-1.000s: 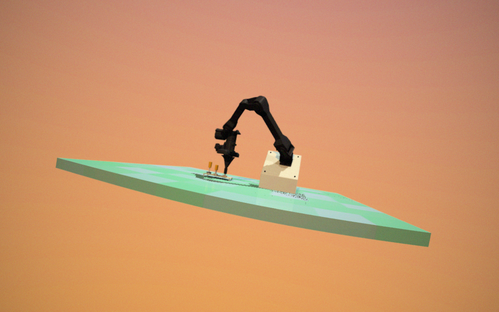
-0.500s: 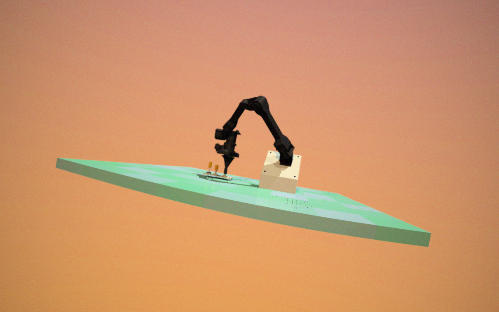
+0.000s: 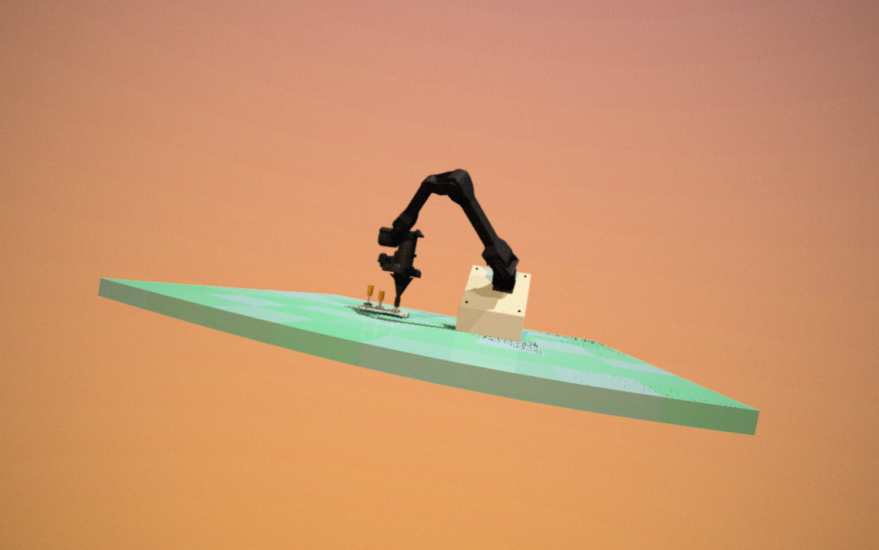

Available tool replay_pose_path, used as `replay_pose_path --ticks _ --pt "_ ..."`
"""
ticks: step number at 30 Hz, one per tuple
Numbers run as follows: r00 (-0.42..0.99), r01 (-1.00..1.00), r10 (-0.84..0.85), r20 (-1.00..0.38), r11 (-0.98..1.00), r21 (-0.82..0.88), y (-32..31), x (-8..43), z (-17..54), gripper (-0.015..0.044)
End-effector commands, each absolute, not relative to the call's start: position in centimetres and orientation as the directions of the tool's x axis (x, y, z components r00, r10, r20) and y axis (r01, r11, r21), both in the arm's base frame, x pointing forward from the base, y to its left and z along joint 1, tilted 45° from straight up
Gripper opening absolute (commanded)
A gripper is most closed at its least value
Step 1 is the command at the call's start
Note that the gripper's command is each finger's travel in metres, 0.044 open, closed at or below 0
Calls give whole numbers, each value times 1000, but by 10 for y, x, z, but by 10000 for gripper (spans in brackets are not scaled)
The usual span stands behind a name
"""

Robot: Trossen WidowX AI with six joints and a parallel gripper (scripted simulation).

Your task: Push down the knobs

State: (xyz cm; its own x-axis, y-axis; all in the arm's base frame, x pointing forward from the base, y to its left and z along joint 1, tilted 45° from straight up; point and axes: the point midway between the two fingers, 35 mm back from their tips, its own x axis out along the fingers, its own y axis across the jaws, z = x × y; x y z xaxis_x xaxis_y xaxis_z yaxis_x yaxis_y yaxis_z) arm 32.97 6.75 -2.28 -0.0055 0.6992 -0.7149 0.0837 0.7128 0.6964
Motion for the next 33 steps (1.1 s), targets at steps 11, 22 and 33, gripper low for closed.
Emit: replay_pose_path --ticks 11,22,33 --pt "-12 79 703 -712 710 700 71 330 -25 0" --pt "-12 79 702 -712 711 699 59 330 -13 0" --pt "-16 85 702 -712 710 699 59 329 -16 184"
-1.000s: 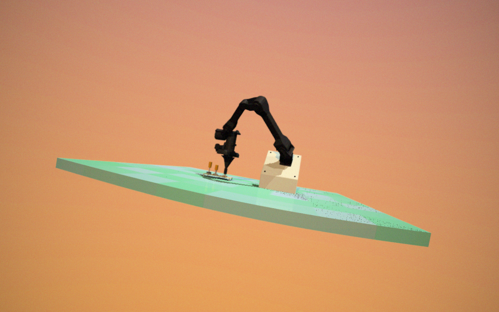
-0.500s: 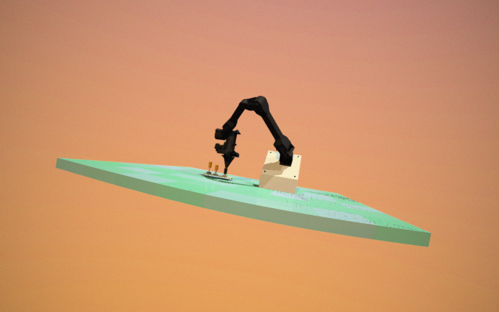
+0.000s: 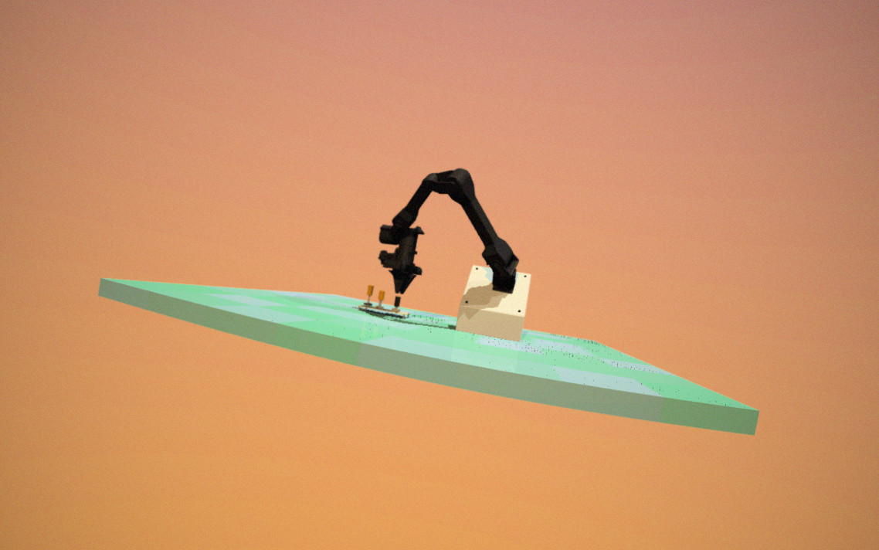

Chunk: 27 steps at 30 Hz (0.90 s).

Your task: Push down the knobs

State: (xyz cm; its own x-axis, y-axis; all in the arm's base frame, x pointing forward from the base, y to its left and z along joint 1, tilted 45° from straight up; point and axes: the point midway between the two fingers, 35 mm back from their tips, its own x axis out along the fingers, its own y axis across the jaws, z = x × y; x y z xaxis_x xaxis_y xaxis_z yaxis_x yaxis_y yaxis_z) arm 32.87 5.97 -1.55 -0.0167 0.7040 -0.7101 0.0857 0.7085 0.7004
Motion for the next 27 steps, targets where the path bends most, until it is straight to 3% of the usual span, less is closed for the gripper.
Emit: replay_pose_path --ticks 1,7,20,27 --pt "-12 77 698 -716 714 696 58 331 -17 157" --pt "16 -2 661 -750 750 662 44 348 -19 0" --pt "-7 -191 699 -715 701 687 25 427 25 0" --pt "-8 -201 701 -713 697 688 38 430 14 0"
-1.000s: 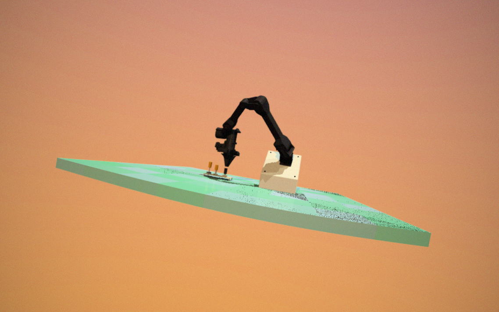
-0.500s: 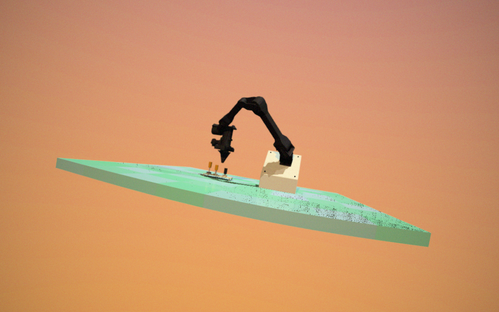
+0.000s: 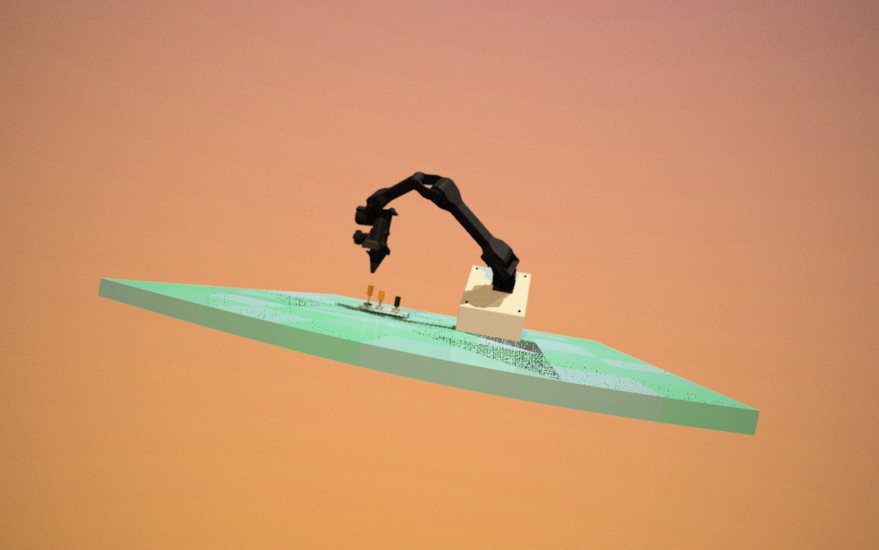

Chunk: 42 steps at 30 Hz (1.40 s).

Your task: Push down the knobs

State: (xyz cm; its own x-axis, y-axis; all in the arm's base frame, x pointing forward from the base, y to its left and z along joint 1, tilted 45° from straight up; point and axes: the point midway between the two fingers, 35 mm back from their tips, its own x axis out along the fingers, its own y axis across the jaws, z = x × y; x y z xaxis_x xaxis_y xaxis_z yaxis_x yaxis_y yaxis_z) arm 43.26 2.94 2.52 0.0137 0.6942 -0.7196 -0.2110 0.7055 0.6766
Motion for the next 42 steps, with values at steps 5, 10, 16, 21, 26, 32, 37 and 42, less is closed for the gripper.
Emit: replay_pose_path --ticks 5,10,16,21,26,32,37,42 --pt "-8 -201 701 -713 697 688 38 430 14 0" --pt "-8 -201 701 -713 697 688 41 430 11 0" --pt "-8 -201 702 -713 697 688 48 430 4 0" --pt "-8 -201 702 -712 697 689 53 430 -1 0" --pt "-8 -201 702 -712 697 689 53 430 -1 0" --pt "-8 -201 702 -712 697 689 52 430 -1 0" --pt "-8 -201 702 -712 697 689 53 430 -1 0" --pt "-8 -201 702 -712 697 689 54 430 -2 0"
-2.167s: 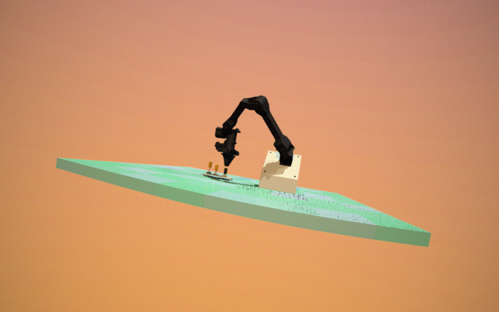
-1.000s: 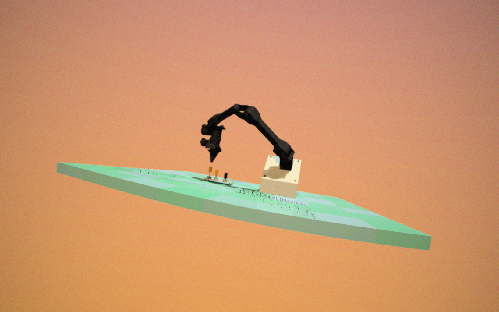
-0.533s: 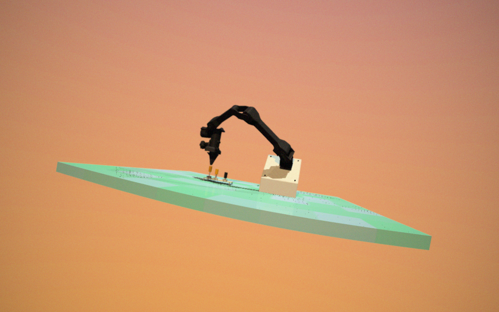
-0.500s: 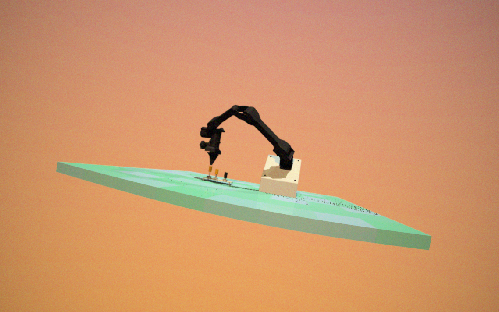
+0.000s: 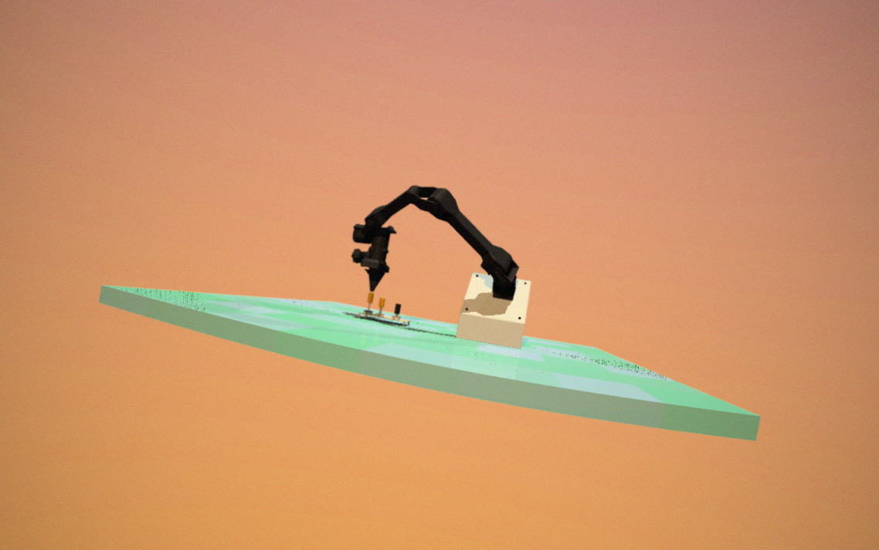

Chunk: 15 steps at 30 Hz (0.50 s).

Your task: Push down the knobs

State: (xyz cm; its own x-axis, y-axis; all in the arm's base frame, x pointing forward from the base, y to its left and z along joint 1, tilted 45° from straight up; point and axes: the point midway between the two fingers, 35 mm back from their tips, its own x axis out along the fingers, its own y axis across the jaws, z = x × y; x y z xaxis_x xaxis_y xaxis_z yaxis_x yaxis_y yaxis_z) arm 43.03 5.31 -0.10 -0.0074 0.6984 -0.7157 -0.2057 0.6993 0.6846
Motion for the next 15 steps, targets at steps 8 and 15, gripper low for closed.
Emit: replay_pose_path --ticks 8,15 --pt "-8 -201 702 -712 696 689 56 430 -4 0" --pt "-8 -201 702 -712 696 689 57 430 -5 0"
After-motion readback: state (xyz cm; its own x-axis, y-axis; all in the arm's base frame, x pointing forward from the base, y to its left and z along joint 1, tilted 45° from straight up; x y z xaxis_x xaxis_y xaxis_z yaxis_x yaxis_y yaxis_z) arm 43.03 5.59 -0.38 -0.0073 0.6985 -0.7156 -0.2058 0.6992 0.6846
